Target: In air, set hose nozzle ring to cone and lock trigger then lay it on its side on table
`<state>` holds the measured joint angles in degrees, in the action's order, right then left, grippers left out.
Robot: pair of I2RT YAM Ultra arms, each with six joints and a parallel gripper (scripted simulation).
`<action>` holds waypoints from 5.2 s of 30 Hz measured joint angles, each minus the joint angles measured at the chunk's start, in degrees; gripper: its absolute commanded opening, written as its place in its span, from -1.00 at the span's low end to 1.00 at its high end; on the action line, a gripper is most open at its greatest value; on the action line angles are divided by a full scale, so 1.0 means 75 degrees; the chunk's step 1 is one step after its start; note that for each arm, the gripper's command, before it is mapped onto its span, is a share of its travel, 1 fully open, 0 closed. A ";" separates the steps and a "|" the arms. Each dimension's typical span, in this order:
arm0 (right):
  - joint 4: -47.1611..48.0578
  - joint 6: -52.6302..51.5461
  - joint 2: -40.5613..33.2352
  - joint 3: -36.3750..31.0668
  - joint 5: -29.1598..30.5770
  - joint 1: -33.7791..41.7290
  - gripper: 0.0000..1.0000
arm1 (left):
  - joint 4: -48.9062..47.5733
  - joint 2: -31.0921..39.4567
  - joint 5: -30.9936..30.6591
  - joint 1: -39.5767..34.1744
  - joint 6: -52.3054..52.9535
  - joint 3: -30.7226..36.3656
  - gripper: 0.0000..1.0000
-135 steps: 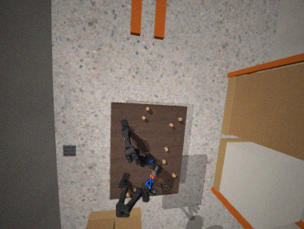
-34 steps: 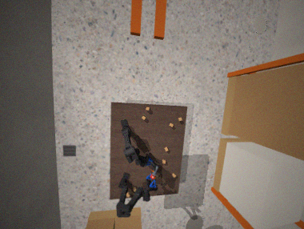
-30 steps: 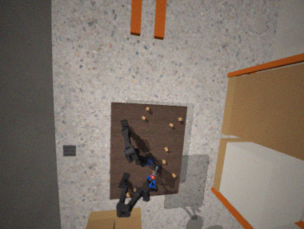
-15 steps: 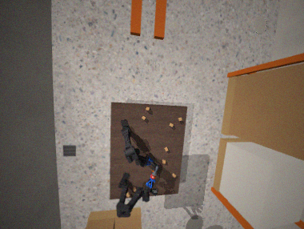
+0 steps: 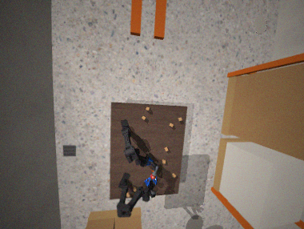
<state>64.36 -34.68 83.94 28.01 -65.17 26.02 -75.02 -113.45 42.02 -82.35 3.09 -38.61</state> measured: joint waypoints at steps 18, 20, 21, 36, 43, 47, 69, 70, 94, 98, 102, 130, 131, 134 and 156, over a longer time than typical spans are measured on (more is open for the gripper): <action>-0.0615 0.3002 -0.0082 0.0000 0.0000 0.0000 0.85 | 0.0000 0.0000 0.0000 0.0000 0.0000 0.0000 -0.28; -0.0688 0.3069 -0.0102 0.0000 0.0000 0.0000 0.85 | 0.0000 0.0000 0.0000 0.0000 0.0000 0.0000 -0.28; -0.0717 0.3092 -0.0108 0.0000 0.0000 0.0000 0.85 | 0.0000 0.0000 0.0000 0.0000 0.0000 0.0000 -0.28; -0.0548 0.3142 0.0181 0.0000 0.0315 0.0358 0.85 | 0.0000 0.0000 0.0000 0.0000 0.0000 0.0000 -0.28; -0.0539 0.3142 0.0184 0.0044 0.0341 0.0361 -1.00 | 0.0000 0.0000 0.0000 0.0000 0.0000 0.0000 -0.28; -0.0522 0.3142 0.0178 0.0044 0.0358 0.0361 -1.00 | 0.0000 0.0000 -0.0003 0.0000 0.0003 0.0000 -0.28; -0.0962 0.0058 0.0044 0.0105 0.0376 0.0367 -1.00 | 0.0026 0.0000 0.0006 -0.0003 -0.0006 0.0000 -0.28; -0.0976 -0.0291 0.0041 0.0108 0.0382 0.0367 -1.00 | 0.0026 0.0003 0.0003 0.0000 -0.0006 0.0000 -0.28; -0.1341 -0.7717 -0.0015 0.0204 0.0332 0.0344 -1.00 | 0.0052 0.0003 -0.0006 0.0000 -0.0032 -0.0003 -0.28; -0.1381 -0.9119 -0.0026 0.0201 0.0347 0.0344 -1.00 | 0.0055 0.0000 -0.0012 -0.0003 -0.0038 0.0000 -0.28; -0.1306 -0.9871 -0.0035 0.0175 0.0326 0.0344 0.85 | 0.0026 0.0003 0.0000 0.0000 -0.0009 0.0003 -0.28; -0.0930 -1.0343 -0.0154 0.0015 0.0020 0.0006 0.85 | 0.0026 0.0003 0.0000 0.0000 -0.0006 0.0000 -0.28; -0.0918 -1.0276 -0.0160 0.0017 0.0012 0.0009 0.85 | 0.0026 0.0003 0.0000 0.0000 -0.0006 0.0000 -0.28; -0.0909 -1.0133 -0.0169 0.0015 0.0003 0.0009 0.85 | 0.0026 0.0003 0.0000 0.0000 -0.0006 0.0000 -0.28; -0.0737 -1.0080 0.0128 0.0052 0.0338 0.0361 0.85 | 0.0026 0.0003 0.0000 0.0000 -0.0006 0.0000 -0.28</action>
<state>58.83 -110.28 84.90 28.40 -62.63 28.73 -74.83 -113.43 42.02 -82.35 3.05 -38.61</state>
